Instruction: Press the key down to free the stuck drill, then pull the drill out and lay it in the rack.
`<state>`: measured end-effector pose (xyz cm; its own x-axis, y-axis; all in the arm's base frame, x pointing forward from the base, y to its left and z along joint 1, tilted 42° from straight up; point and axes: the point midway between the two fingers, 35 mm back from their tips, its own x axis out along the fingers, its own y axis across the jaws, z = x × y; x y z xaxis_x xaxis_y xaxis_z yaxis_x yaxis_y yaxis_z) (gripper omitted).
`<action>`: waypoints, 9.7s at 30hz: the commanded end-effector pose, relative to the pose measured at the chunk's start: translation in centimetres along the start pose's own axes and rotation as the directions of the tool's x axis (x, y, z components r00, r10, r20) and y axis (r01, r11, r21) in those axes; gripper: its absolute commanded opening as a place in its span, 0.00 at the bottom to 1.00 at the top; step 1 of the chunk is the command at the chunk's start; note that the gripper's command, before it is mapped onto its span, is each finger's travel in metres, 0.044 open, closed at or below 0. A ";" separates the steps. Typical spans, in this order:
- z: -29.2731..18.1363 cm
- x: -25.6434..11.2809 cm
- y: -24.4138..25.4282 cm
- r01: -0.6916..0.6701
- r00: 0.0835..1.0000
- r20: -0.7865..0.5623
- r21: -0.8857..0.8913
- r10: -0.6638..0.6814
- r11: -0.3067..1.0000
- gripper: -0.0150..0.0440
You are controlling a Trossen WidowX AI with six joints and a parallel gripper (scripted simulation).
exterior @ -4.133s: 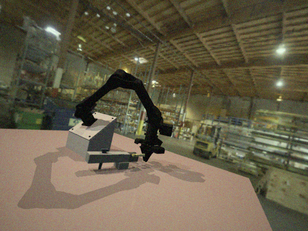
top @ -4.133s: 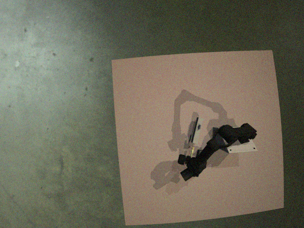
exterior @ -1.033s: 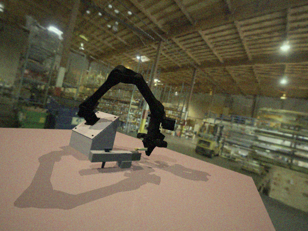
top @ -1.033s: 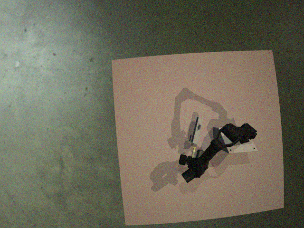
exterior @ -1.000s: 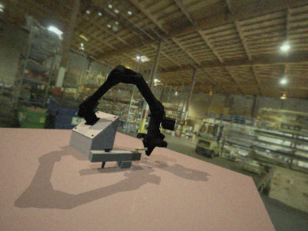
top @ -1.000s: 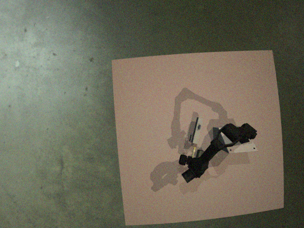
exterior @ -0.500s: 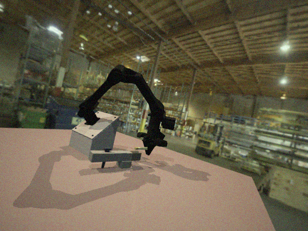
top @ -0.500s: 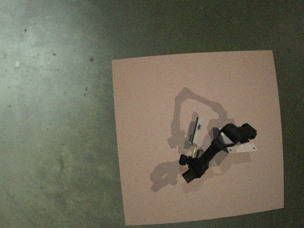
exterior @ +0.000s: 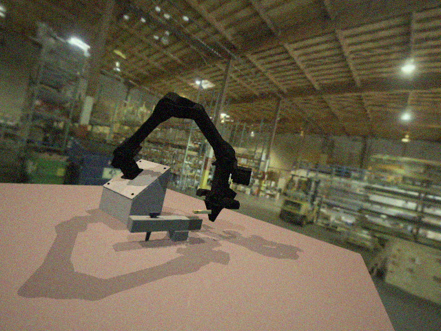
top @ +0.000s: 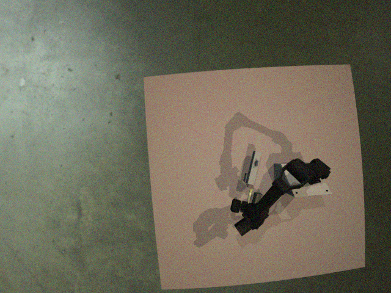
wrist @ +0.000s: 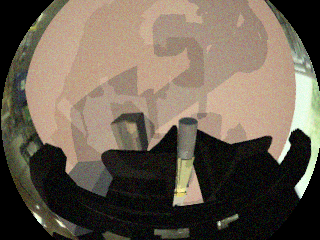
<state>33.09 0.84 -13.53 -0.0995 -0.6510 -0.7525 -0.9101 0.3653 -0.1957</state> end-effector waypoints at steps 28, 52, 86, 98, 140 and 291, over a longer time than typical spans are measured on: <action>0.5 -0.3 2.1 0.001 1.000 0.005 0.003 -0.001 1.000 0.25; 1.3 -0.3 5.2 0.000 1.000 0.007 0.002 0.000 1.000 0.25; 1.8 2.3 7.5 -0.001 1.000 0.006 0.001 0.001 1.000 0.25; 1.9 3.2 7.5 0.000 1.000 0.006 0.001 0.000 1.000 0.25; 1.6 5.3 7.5 0.000 1.000 0.005 0.001 0.000 1.000 0.25; 1.5 5.2 7.4 0.000 1.000 0.005 0.001 0.000 1.000 0.25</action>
<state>26.64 1.99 -19.95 -0.0868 -0.6361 -0.7667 -0.9108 0.3624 -0.1975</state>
